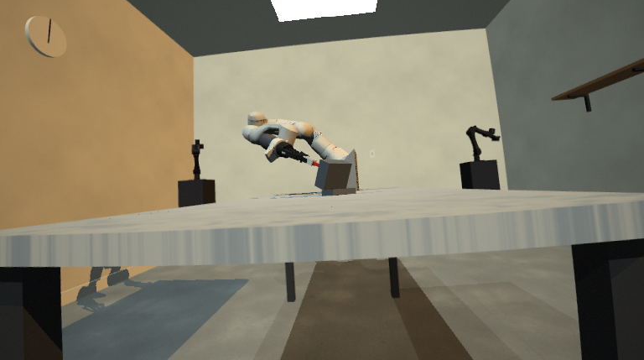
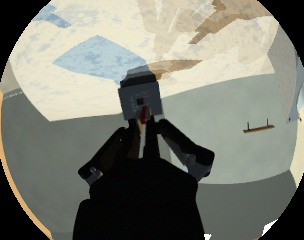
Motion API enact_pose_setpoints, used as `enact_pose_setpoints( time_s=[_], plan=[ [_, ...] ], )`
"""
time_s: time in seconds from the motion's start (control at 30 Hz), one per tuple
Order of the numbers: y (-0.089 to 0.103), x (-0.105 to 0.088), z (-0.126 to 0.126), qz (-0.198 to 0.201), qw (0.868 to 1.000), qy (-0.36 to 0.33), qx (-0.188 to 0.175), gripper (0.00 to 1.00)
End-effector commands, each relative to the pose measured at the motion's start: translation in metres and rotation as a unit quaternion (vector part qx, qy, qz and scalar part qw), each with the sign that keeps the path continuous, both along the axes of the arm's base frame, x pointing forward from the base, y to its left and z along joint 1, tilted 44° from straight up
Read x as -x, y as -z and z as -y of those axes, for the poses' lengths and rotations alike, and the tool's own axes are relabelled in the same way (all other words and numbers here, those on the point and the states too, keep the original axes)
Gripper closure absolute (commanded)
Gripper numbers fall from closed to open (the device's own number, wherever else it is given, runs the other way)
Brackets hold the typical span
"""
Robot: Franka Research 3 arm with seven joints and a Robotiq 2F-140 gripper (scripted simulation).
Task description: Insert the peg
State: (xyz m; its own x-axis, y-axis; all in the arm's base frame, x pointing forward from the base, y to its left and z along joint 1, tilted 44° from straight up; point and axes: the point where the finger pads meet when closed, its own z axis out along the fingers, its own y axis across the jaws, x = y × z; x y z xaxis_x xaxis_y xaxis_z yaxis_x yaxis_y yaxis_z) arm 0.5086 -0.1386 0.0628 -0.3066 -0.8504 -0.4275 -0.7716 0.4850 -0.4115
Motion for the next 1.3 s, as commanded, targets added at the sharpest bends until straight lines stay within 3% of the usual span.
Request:
enact_pose_setpoints(
  time_s=[0.0, 0.2, 1.27],
  plan=[
    [-0.006, 0.0, 0.005, 0.008, 1.0, 0.016, -0.006, 1.0],
    [-0.012, 0.001, 0.012, 0.016, 0.999, 0.03, -0.01, 1.0],
    [0.006, -0.014, 0.008, 0.016, 0.999, 0.027, -0.009, 1.0]
  ],
)
